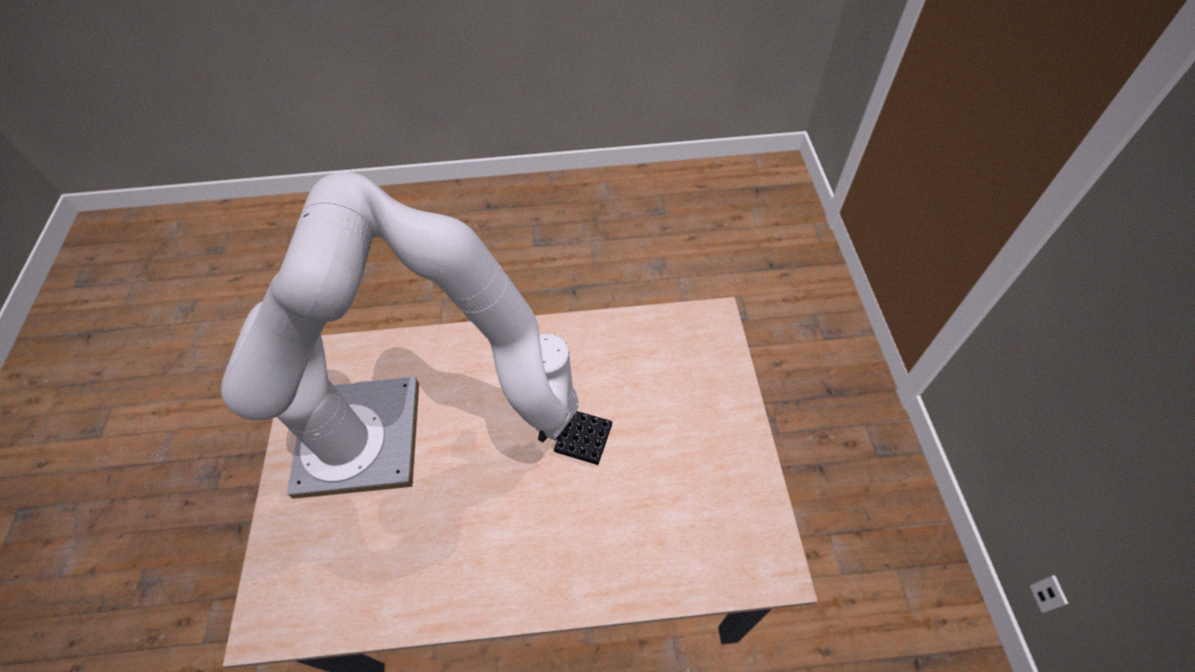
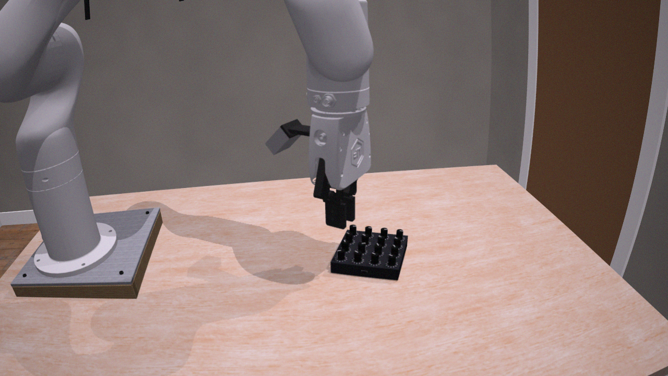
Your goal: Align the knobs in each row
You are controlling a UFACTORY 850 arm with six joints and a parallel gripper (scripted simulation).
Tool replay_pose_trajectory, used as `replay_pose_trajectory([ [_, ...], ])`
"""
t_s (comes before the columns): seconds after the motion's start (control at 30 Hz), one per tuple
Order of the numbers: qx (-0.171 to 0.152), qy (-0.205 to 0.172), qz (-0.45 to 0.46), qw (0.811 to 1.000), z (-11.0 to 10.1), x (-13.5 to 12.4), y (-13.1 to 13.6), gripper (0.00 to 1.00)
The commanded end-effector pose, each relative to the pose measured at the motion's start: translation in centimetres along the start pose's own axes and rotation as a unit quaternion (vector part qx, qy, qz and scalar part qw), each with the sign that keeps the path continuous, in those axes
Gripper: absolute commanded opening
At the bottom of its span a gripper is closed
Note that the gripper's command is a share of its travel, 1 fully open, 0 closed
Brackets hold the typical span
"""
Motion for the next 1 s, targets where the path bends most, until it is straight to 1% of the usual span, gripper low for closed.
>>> replay_pose_trajectory([
  [0.0, 0.000, -0.001, 0.000, 1.000, -0.1, -0.1, 0.0, 0.19],
  [0.5, -0.001, 0.000, 0.000, 1.000, 0.4, -0.1, 0.0, 0.19],
  [0.97, -0.001, 0.000, 0.000, 1.000, 2.0, -0.1, 0.0, 0.19],
])
Point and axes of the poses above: the point where the finger pads meet when closed, its own z axis out along the fingers, its own y axis across the jaws, x = y × z, the point moved 7 cm from there along -z, back along the fingers, and after that the axes turned 10 degrees about -z, right-handed, at the moved point
